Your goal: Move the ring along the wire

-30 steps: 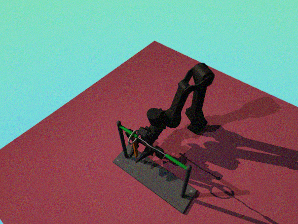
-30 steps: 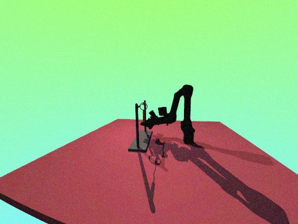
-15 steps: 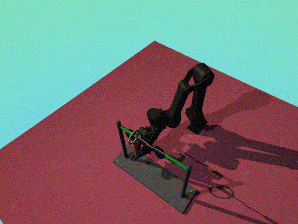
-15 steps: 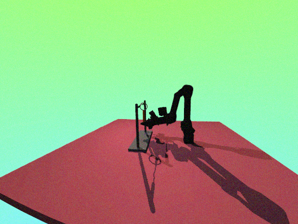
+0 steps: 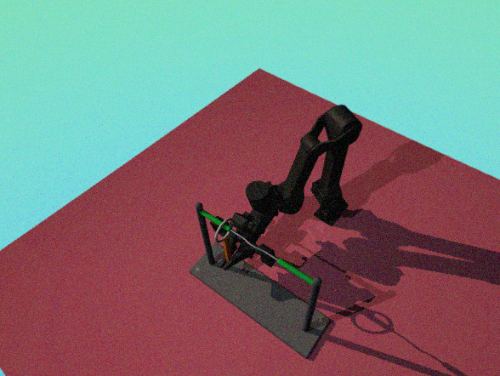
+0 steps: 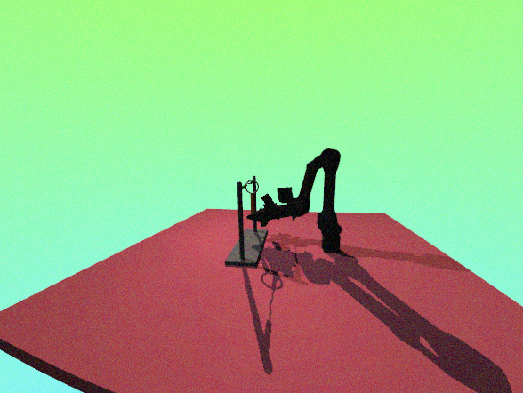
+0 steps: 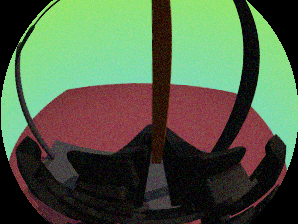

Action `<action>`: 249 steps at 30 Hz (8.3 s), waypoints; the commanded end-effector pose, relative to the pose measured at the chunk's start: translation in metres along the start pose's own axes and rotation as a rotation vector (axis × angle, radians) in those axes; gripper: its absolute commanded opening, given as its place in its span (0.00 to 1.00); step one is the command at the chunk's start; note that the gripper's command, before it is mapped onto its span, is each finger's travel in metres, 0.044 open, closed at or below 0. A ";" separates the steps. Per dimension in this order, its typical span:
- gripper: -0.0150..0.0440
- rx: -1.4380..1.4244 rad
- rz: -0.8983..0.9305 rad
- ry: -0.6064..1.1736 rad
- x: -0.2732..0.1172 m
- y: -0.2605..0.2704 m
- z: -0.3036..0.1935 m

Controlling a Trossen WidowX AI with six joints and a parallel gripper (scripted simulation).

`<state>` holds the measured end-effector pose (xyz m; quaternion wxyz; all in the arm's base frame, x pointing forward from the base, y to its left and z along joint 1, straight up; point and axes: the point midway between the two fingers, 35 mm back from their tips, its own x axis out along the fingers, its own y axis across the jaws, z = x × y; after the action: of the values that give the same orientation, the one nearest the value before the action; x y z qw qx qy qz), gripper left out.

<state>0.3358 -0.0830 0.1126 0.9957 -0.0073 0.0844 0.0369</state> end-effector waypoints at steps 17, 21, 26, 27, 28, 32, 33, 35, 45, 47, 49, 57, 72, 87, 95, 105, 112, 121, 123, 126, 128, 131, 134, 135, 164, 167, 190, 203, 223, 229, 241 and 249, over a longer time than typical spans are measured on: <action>0.00 -0.005 -0.001 -0.013 -0.003 0.000 0.019; 0.00 -0.005 -0.001 -0.013 -0.003 0.000 0.019; 0.00 -0.005 -0.001 -0.013 -0.003 0.000 0.019; 0.00 -0.005 -0.001 -0.013 -0.003 0.000 0.019; 0.00 -0.005 -0.001 -0.013 -0.003 0.000 0.019; 0.00 -0.005 -0.001 -0.013 -0.003 0.000 0.019; 0.00 -0.005 -0.001 -0.013 -0.003 0.000 0.019; 0.00 -0.005 -0.001 -0.013 -0.003 0.000 0.019; 0.00 -0.005 -0.001 -0.013 -0.003 0.000 0.019; 0.00 -0.005 -0.001 -0.012 -0.003 0.002 0.019; 0.00 -0.004 -0.001 -0.011 -0.003 0.004 0.019; 0.00 -0.003 0.000 -0.008 -0.003 0.012 0.019; 0.00 0.002 0.000 -0.004 -0.002 0.027 0.019; 0.00 0.034 -0.023 -0.002 -0.002 0.045 0.020; 0.00 0.077 -0.058 -0.001 -0.002 0.058 0.020; 0.00 0.136 -0.105 -0.001 0.000 0.075 0.022; 0.00 0.143 -0.111 -0.001 0.002 0.083 0.024; 0.00 0.090 -0.070 -0.001 0.003 0.085 0.026; 0.00 0.071 -0.055 -0.001 0.003 0.085 0.026; 0.00 0.039 -0.029 0.010 0.002 0.084 0.026; 0.00 0.022 -0.017 0.026 0.000 0.083 0.025; 0.00 -0.014 0.011 0.064 -0.005 0.082 0.025; 0.00 -0.062 0.049 0.081 -0.008 0.080 0.025; 0.00 -0.074 0.058 0.082 -0.008 0.080 0.025; 0.00 -0.077 0.074 0.080 -0.012 0.107 0.020; 0.00 -0.058 0.062 0.080 -0.012 0.112 0.020; 0.00 0.008 0.026 0.078 -0.012 0.142 0.020; 0.00 0.011 0.027 0.077 -0.012 0.156 0.020; 0.00 0.012 0.028 0.077 -0.009 0.163 0.004; 0.00 0.012 0.028 0.078 -0.008 0.163 0.000; 0.00 0.012 0.028 0.078 -0.008 0.163 0.000; 0.00 0.012 0.028 0.078 -0.008 0.163 0.000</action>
<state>0.3156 0.0793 0.1139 0.9912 -0.0043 0.1221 0.0517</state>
